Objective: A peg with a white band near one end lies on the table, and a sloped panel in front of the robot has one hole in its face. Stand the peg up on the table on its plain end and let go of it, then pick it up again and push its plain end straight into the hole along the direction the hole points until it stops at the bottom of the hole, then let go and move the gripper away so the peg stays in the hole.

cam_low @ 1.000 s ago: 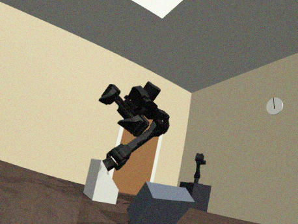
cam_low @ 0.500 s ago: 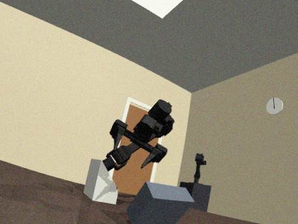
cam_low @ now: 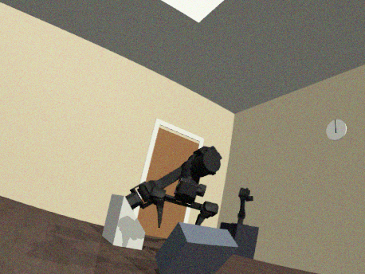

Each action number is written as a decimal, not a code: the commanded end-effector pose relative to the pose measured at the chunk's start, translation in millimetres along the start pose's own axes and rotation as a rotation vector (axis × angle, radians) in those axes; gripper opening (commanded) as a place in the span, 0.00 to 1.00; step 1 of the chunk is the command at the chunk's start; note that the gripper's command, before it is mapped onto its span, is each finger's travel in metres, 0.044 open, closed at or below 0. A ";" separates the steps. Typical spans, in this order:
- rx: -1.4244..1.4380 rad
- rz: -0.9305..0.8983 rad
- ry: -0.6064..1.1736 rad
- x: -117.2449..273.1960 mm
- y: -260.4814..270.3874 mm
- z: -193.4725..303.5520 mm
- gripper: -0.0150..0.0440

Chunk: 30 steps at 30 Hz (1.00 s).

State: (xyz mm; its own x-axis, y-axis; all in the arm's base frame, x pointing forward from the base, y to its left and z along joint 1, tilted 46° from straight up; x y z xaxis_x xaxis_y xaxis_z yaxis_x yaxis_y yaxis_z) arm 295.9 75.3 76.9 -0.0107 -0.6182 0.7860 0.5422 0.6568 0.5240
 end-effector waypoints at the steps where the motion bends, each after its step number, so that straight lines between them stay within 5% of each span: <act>1: -0.063 -0.007 0.104 -7.6 10.4 18.2 1.00; 30: -0.126 0.002 0.203 -46.6 19.3 41.6 1.00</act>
State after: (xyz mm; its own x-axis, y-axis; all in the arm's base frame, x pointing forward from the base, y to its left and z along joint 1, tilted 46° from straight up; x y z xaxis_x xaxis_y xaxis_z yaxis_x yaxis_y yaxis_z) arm 273.8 132.3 68.4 0.1494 -0.6980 0.7003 0.6353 0.6105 0.4729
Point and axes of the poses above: the point midway between the two fingers, 35 mm back from their tips, its own x axis back along the fingers, its own y axis across the jaws, z = x × y, the point moved 5 cm from there along x, back along the fingers, and after that the axes turned 15 degrees about -x, right-handed, at the moved point
